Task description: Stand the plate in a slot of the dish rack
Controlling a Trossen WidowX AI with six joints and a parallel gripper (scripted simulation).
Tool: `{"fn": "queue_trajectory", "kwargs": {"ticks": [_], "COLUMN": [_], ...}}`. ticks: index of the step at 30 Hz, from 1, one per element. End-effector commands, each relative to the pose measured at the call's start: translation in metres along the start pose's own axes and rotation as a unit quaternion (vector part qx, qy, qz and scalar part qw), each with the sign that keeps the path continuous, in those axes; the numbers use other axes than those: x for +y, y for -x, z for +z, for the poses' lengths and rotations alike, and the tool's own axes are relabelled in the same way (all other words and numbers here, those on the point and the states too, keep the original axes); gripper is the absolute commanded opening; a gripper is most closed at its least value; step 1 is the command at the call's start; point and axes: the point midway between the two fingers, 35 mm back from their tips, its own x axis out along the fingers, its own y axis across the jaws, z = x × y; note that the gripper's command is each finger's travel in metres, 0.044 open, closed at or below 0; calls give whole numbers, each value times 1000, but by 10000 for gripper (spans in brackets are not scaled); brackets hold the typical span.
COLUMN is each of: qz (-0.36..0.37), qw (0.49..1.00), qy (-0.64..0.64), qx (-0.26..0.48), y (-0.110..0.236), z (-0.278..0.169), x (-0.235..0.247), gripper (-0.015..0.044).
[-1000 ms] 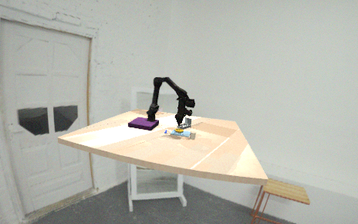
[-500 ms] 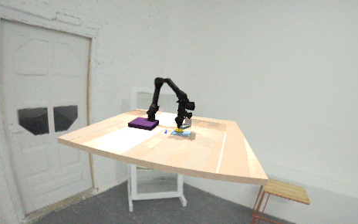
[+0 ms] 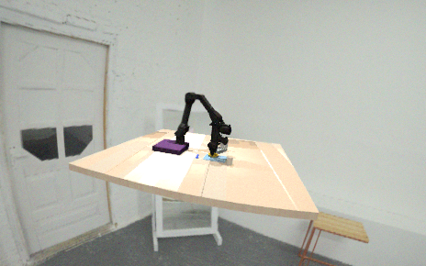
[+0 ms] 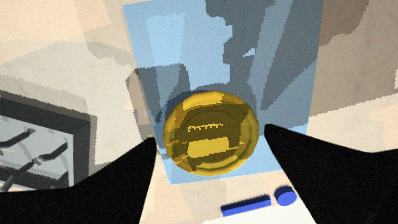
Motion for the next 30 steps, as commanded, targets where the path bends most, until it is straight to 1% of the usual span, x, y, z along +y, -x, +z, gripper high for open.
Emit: {"fn": "queue_trajectory", "kwargs": {"ticks": [1,5,14,25,28,30], "qz": [-1,-1,-1,-1,-1,-1], "qw": [1000,1000,1000,1000,1000,1000], "qy": [3,3,3,3,3,3], "qx": [3,3,3,3,3,3], "y": [-7,-13,-13,-13,-10,-2], "z": [-2,-3,-3,-3,-2,1], "x": [-1,-1,-1,-1,-1,-2], "gripper": [400,400,396,323,244,191]}}
